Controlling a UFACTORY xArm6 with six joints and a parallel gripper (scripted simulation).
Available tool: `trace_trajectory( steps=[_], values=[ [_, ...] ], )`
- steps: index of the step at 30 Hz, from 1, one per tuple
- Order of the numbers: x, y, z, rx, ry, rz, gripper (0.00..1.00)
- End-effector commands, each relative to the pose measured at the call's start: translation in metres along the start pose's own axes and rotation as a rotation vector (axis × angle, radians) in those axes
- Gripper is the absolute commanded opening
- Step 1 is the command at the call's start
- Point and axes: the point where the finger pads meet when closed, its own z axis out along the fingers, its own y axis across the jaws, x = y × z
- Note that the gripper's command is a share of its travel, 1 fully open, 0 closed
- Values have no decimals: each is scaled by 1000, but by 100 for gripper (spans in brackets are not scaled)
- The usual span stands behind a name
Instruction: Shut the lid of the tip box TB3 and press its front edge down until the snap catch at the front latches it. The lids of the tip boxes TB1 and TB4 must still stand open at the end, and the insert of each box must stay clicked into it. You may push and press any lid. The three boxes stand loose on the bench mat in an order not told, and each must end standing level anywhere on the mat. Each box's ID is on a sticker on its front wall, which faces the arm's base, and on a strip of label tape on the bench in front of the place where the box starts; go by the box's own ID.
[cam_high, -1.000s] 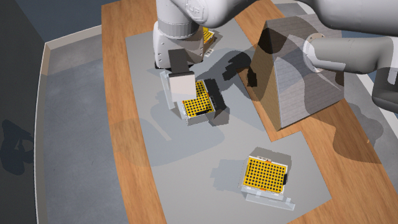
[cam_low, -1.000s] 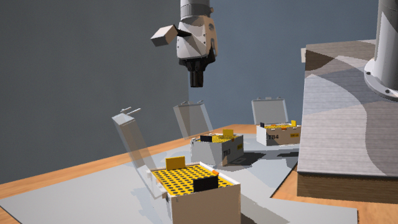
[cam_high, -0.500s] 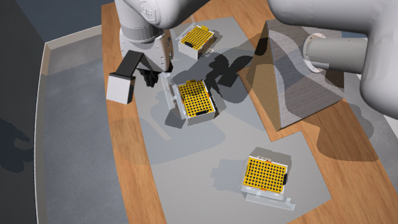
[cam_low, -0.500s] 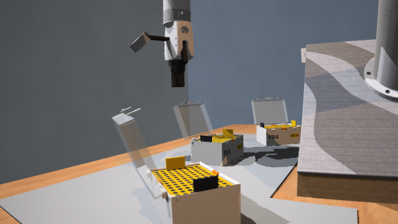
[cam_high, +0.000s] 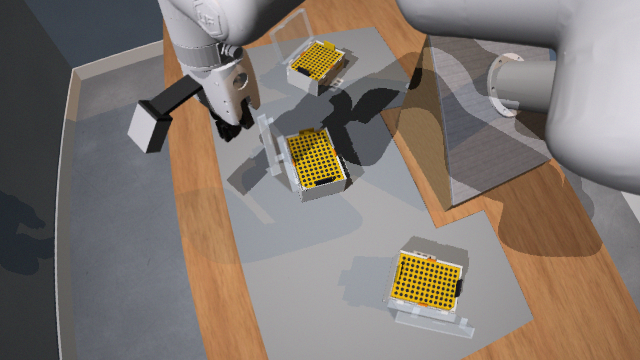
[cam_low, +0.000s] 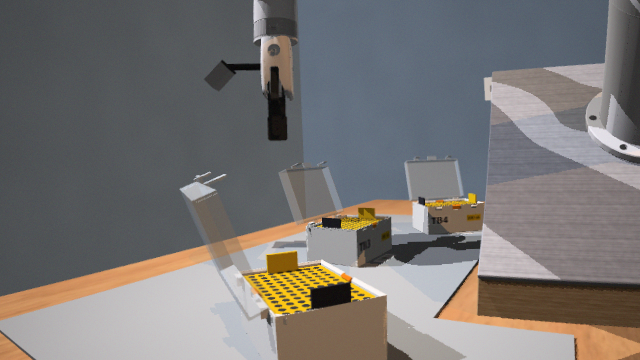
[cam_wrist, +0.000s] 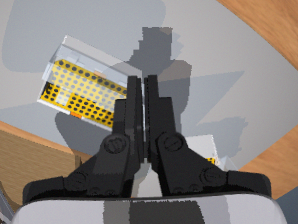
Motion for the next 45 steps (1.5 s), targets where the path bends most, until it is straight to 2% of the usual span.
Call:
trace_trajectory(
  steps=[1,12,16,35,45],
  values=[
    [1,1,-2,4,-13,176,0],
    [1,1,-2,1,-14,543,0],
    [1,1,-2,1,-14,607,0],
    [1,1,-2,1,-14,607,0],
    [1,1,15,1,-14,607,0]
  ],
)
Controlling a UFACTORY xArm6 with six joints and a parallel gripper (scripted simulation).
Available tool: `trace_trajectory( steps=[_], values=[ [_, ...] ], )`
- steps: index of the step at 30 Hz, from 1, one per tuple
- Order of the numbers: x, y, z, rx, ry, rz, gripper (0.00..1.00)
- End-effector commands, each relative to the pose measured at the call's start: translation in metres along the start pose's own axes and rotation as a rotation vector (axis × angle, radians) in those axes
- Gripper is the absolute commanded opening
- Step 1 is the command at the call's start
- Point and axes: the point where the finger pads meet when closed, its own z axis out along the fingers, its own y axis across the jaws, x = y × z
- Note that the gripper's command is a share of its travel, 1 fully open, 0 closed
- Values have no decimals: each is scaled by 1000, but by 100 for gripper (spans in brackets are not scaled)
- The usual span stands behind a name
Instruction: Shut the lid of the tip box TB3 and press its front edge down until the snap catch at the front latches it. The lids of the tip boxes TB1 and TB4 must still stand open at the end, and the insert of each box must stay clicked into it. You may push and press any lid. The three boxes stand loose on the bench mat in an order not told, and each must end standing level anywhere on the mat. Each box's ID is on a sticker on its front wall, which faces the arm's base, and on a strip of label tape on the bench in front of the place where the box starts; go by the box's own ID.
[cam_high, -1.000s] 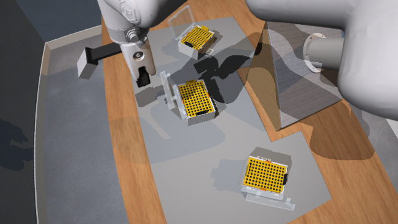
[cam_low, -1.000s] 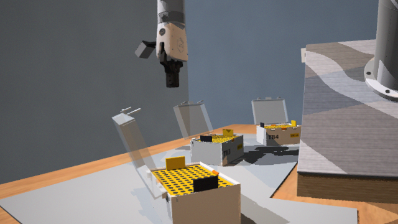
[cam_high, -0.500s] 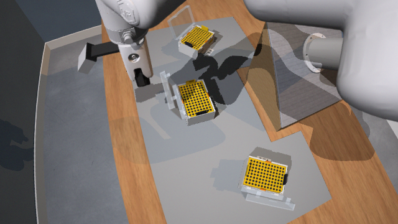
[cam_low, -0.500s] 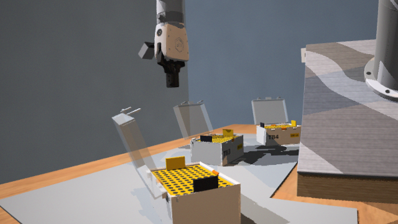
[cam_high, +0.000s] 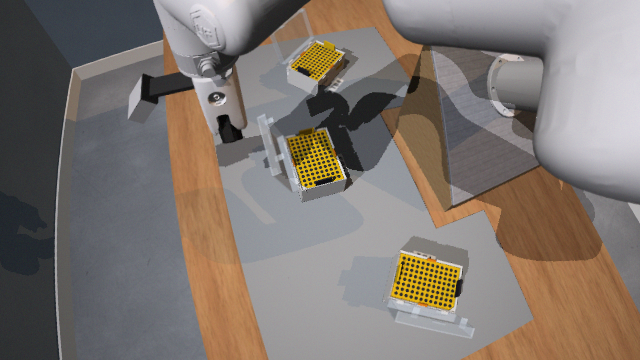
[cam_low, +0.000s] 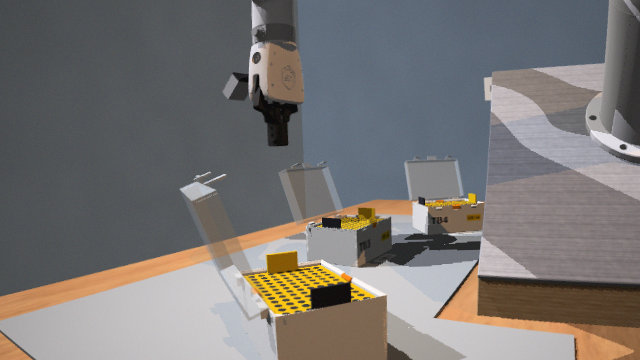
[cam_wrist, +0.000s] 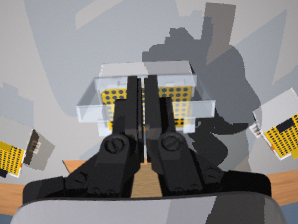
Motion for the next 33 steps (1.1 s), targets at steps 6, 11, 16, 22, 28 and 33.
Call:
trace_trajectory(
  steps=[6,11,16,22,28,33],
  values=[
    [1,0,12,-1,4,-1,0],
    [2,0,20,-1,4,-1,0],
    [2,0,28,-1,4,-1,0],
    [2,0,35,-1,4,-1,0],
    [2,0,45,-1,4,-1,0],
    [2,0,53,-1,4,-1,0]
  ],
)
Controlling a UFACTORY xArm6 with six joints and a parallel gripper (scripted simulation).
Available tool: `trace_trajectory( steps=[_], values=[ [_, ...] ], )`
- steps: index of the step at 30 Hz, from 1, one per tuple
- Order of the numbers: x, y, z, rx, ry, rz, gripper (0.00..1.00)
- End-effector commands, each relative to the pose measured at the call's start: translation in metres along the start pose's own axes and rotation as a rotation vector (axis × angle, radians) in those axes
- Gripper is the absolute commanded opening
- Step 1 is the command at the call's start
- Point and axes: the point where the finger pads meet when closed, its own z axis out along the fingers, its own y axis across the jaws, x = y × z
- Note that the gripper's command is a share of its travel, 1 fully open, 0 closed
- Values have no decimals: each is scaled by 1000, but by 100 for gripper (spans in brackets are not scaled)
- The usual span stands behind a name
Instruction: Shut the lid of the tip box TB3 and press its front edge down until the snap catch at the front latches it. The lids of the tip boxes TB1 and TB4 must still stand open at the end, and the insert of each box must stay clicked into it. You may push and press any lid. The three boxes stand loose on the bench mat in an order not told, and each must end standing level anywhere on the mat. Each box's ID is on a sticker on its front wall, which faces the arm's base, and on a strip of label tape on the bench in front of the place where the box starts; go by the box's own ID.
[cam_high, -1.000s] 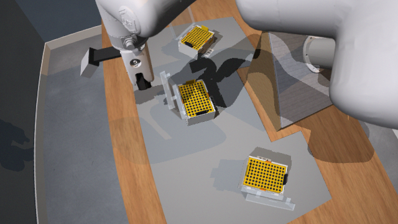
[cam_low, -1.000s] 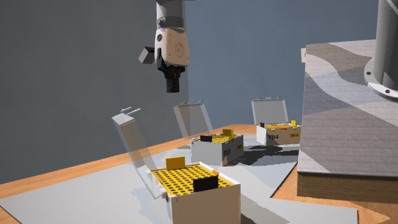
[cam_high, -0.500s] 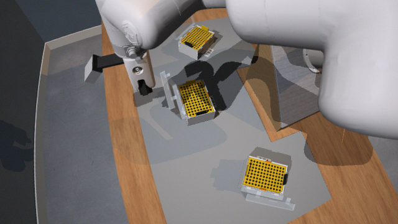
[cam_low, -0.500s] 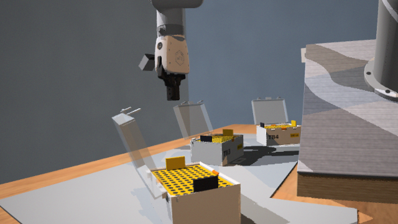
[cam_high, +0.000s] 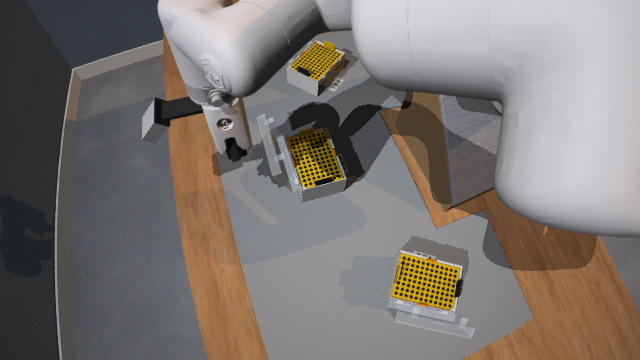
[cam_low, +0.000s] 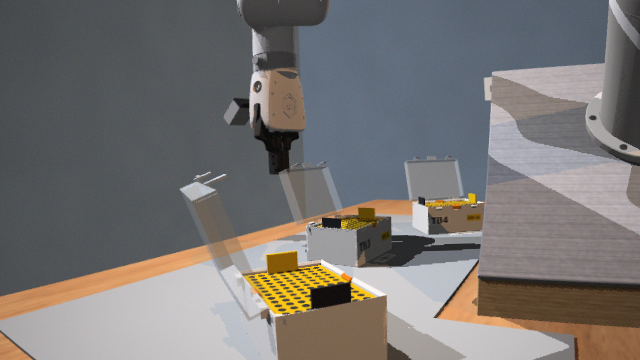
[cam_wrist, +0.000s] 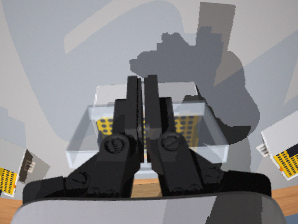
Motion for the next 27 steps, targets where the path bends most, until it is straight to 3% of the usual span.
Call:
trace_trajectory(
  steps=[1,15,27],
  values=[
    [2,0,7,-1,4,-1,0],
    [2,0,8,-1,4,-1,0],
    [-12,0,7,-1,4,-1,0]
  ],
)
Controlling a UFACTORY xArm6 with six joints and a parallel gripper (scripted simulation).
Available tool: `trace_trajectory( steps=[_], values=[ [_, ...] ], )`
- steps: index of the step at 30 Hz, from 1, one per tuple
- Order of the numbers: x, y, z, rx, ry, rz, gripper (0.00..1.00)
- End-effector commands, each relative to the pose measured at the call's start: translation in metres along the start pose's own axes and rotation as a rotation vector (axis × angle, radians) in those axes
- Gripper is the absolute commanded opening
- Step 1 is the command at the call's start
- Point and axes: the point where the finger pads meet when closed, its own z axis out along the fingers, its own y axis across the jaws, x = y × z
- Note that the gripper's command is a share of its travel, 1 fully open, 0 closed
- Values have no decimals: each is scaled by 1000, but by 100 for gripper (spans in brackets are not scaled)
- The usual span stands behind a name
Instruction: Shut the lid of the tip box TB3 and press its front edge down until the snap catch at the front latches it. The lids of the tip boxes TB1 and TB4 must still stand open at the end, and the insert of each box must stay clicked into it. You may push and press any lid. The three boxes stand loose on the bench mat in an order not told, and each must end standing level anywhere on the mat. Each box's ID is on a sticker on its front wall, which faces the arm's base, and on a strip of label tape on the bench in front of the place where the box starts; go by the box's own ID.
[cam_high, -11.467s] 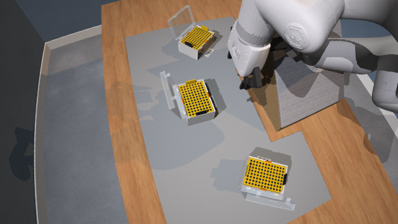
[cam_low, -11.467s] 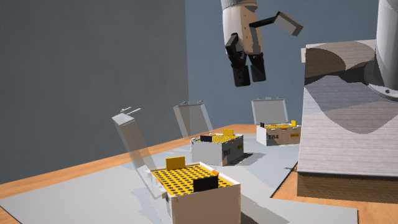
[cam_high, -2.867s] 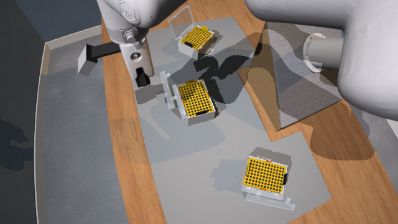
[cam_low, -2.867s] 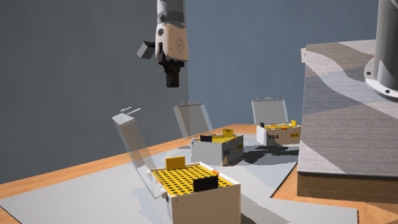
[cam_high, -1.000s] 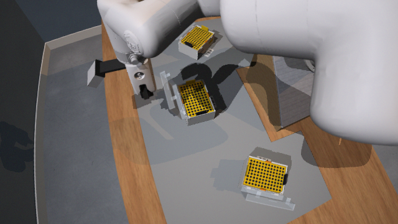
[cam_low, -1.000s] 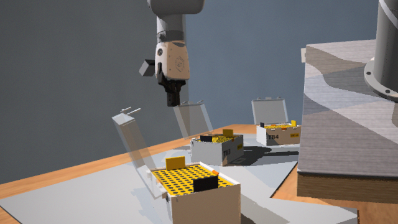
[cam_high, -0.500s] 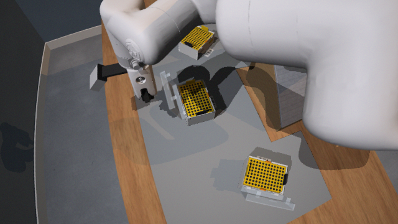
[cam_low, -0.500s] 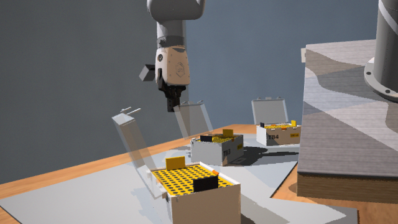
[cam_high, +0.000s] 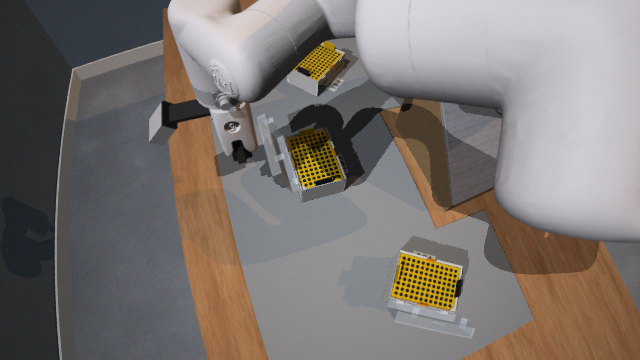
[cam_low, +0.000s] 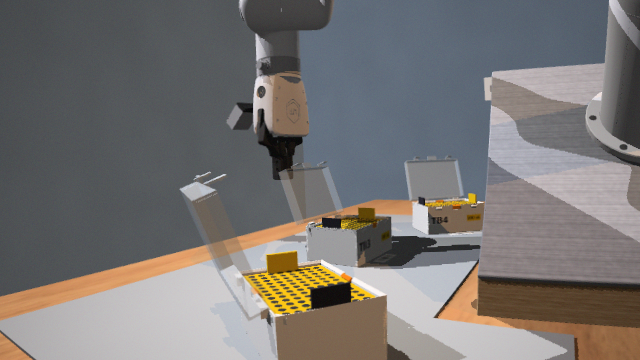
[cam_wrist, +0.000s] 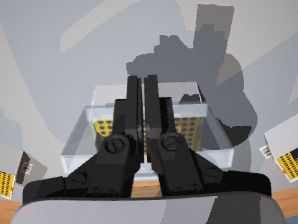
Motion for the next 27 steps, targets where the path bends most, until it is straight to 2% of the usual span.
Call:
trace_trajectory(
  steps=[1,27],
  values=[
    [-5,0,-3,-1,4,-1,0],
    [-36,0,-7,-1,4,-1,0]
  ],
)
